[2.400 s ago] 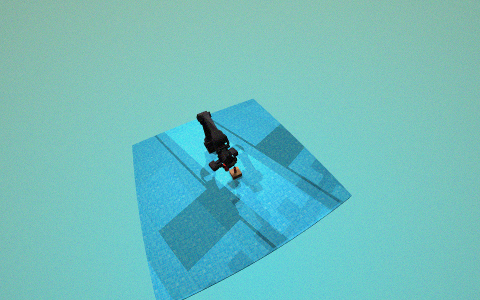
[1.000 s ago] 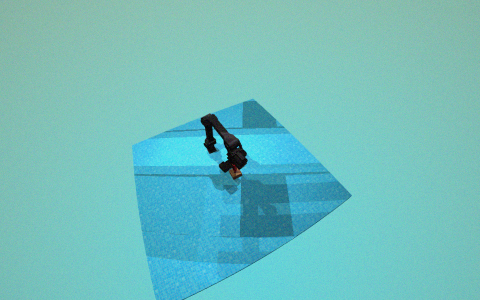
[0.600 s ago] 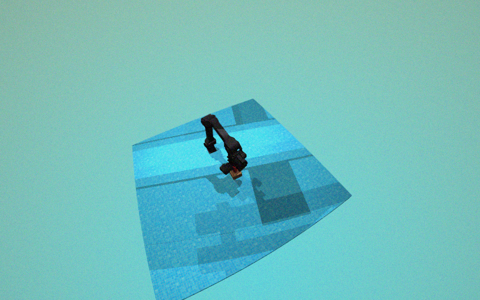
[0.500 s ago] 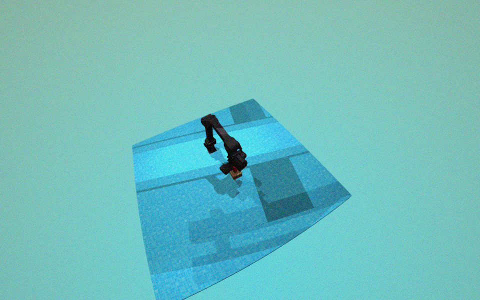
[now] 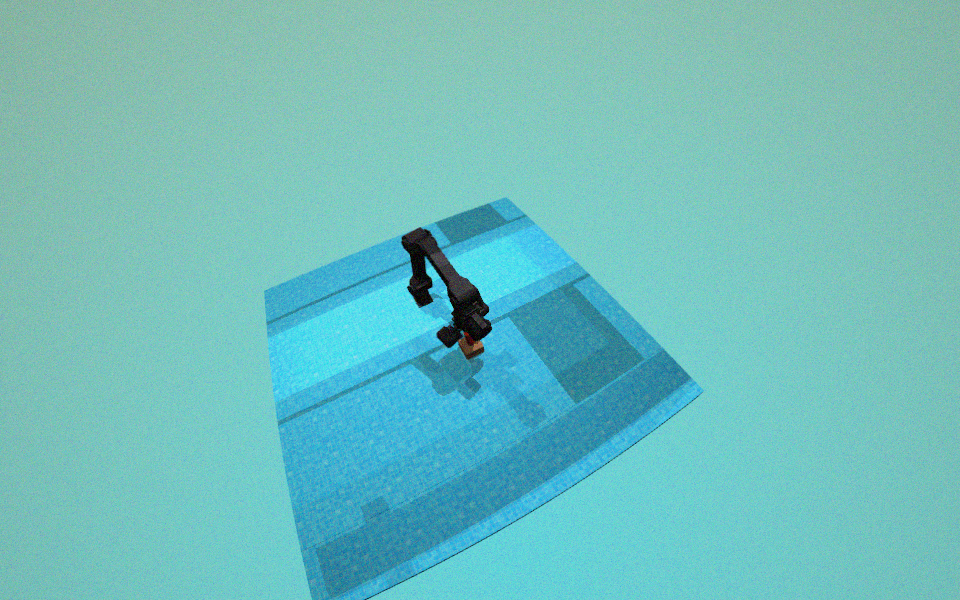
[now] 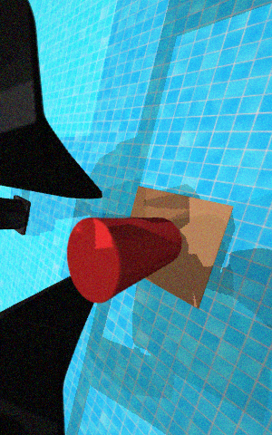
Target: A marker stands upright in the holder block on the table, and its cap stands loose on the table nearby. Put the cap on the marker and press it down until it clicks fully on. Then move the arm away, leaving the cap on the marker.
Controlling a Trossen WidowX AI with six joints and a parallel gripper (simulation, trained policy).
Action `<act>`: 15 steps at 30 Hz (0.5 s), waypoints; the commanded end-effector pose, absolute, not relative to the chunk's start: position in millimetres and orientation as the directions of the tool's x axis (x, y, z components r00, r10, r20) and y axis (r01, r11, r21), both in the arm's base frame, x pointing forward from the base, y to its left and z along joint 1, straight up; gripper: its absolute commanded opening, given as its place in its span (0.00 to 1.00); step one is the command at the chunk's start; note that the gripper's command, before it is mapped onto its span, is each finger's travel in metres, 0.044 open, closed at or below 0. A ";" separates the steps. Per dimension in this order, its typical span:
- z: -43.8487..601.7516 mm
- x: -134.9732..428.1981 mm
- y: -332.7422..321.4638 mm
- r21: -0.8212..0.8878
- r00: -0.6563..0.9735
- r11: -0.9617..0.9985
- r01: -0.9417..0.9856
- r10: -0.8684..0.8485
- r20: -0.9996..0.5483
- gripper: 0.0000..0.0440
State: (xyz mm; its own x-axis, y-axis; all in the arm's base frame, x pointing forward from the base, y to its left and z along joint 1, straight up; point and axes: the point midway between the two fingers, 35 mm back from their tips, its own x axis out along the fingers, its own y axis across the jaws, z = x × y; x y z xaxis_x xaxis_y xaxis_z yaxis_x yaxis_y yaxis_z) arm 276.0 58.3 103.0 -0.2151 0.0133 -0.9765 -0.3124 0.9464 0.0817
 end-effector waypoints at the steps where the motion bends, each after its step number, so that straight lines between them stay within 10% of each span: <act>1: 107.8 272.7 58.8 0.090 -0.204 0.943 -0.320 0.025 -0.979 0.70; 7: 110.0 271.8 59.9 0.095 -0.172 0.939 -0.330 0.039 -0.984 1.00; 15: 132.7 280.2 62.3 0.093 -0.088 0.935 -0.343 0.067 -0.994 1.00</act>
State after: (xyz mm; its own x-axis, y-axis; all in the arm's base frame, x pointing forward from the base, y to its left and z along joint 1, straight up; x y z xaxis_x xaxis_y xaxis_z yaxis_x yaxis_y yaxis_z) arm 277.5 61.4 123.6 -0.1174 0.0556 -0.9915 -0.3352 0.9376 0.0923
